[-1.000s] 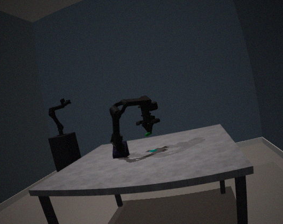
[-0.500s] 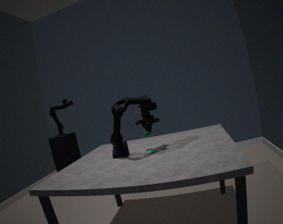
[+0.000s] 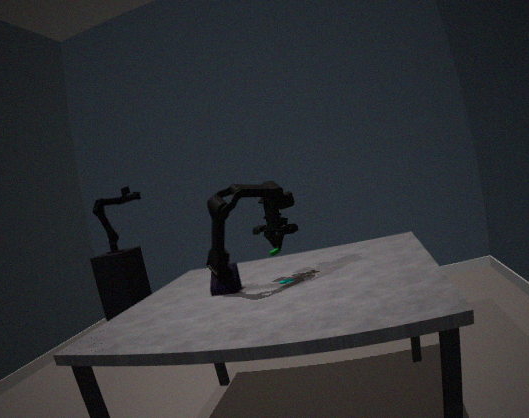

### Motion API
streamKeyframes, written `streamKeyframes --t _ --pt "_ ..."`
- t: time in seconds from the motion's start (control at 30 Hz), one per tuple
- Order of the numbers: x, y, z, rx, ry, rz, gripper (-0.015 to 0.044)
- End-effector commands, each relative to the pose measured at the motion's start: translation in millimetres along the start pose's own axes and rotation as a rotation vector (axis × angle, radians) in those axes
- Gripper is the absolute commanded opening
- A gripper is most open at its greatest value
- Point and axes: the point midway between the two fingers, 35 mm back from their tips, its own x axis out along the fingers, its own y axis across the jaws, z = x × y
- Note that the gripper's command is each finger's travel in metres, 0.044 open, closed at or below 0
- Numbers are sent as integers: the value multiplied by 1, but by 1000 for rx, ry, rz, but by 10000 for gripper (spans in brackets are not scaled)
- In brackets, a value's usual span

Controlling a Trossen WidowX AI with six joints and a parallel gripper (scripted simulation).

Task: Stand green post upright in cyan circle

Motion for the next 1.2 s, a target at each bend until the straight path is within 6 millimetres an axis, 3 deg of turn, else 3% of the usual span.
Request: streamKeyframes --t 0.0,1.17 --pt "1 0 -2 4 -28 25 23" --pt "15 7 -8 5 -228 192 23"
